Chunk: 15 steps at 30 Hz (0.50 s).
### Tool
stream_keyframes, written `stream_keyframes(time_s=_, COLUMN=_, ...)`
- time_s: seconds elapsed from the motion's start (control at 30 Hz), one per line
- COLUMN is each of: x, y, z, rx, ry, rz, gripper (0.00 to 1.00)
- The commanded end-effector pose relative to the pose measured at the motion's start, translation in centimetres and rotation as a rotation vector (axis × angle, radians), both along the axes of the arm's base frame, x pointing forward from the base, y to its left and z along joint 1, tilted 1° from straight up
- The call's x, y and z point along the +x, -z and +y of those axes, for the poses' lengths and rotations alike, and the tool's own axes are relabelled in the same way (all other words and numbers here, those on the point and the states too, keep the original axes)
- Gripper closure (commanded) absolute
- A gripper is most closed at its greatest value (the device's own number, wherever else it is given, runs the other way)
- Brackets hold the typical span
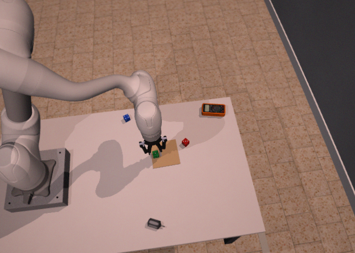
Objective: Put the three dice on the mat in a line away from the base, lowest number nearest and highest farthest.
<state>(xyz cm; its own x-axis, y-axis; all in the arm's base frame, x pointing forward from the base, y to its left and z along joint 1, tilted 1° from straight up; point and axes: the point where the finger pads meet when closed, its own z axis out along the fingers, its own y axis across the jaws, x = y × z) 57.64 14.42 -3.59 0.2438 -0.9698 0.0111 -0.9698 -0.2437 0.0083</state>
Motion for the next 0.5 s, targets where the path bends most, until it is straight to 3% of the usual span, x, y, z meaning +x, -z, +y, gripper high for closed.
stream_keyframes(time_s=0.0, x=0.34, y=0.13, z=0.31, rx=-0.001, ry=-0.005, rz=-0.006, gripper=0.65)
stream_keyframes(time_s=0.47, x=0.33, y=-0.74, z=0.32, rx=-0.001, ry=-0.005, rz=-0.005, gripper=0.65)
